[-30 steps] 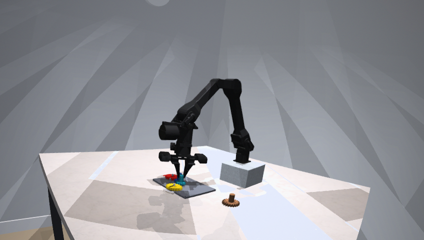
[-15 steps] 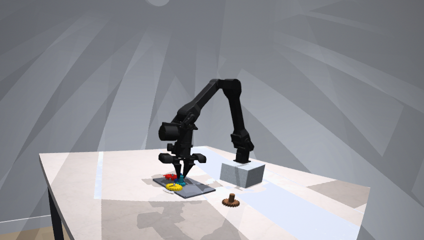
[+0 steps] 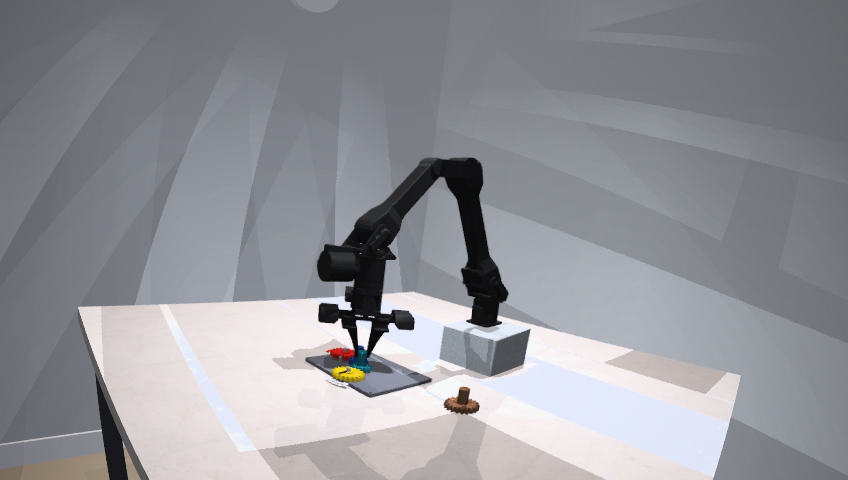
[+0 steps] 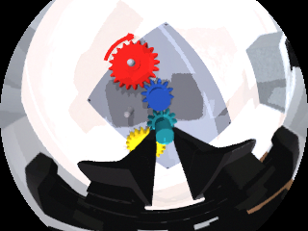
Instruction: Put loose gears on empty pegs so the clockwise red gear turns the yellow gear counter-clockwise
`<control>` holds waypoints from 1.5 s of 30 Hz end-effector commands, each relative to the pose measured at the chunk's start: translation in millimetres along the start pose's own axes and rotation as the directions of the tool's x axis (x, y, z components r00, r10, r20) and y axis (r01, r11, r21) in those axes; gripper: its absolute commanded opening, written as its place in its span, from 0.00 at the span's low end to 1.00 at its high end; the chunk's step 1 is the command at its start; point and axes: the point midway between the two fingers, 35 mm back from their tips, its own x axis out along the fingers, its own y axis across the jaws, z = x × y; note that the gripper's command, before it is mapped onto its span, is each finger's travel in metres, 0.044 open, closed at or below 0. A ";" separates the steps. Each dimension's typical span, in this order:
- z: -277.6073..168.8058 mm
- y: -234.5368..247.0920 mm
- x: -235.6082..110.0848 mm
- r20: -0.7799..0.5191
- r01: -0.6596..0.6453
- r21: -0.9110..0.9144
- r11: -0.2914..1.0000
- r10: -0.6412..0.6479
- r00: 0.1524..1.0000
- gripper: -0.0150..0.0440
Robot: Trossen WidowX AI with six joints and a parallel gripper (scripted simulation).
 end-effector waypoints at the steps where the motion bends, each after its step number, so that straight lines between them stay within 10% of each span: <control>1: 0.2 0.9 0.8 -0.001 -0.001 0.117 0.993 0.001 1.000 0.25; 10: -0.8 0.6 1.0 -0.001 -0.001 0.020 1.000 0.001 1.000 0.25; 16: -0.3 0.4 -1.0 -0.001 -0.001 -0.053 0.999 0.001 1.000 0.49; 29: 0.2 0.4 -48.4 -0.001 -0.001 -0.139 0.990 0.001 1.000 0.49; 40: 1.9 -2.8 -90.2 -0.003 -0.004 -0.120 0.993 0.004 1.000 0.98; 45: 1.9 -2.8 -90.2 -0.003 -0.004 -0.120 0.993 0.004 1.000 1.00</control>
